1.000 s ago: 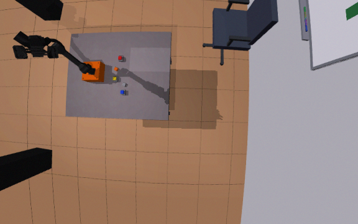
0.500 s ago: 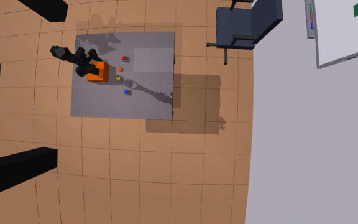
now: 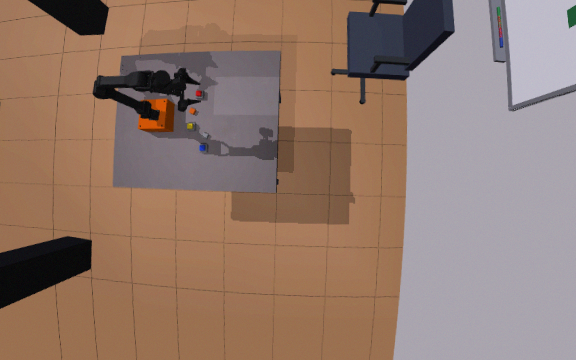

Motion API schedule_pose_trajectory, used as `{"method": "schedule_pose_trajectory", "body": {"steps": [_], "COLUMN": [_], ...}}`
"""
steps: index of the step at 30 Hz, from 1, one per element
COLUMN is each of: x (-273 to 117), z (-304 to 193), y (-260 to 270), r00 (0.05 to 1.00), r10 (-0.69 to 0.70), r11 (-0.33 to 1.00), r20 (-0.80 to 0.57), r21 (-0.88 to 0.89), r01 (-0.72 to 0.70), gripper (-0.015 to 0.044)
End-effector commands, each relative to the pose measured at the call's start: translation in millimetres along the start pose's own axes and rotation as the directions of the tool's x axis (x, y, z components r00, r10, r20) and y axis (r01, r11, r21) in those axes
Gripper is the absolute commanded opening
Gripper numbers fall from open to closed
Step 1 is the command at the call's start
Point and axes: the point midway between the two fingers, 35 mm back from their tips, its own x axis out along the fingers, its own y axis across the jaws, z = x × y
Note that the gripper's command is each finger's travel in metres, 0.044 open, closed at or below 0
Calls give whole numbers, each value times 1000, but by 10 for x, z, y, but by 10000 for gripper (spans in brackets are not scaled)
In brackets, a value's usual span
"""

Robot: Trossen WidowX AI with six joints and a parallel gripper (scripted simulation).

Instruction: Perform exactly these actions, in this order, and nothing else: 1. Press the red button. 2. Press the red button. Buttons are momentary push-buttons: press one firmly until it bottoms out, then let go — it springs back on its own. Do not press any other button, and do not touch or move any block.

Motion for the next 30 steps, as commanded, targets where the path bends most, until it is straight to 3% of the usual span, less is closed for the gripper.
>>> {"method": "schedule_pose_trajectory", "body": {"steps": [1, 7, 13, 23, 30], "x": [342, 572, 536, 522, 929], "z": [-537, -1362, -2257, -2328, -2794], "y": [412, 938, 1310, 1330, 1325], "r00": [975, 865, 679, 662, 661], "r10": [60, 83, 4, -7, -6], "r11": [997, 994, 996, 996, 996], "r20": [-212, -494, -734, -750, -750], "r21": [60, 106, 64, 55, 56], "r01": [-48, -35, 63, 73, 73], "gripper": [400, 400, 400, 400, 216]}}
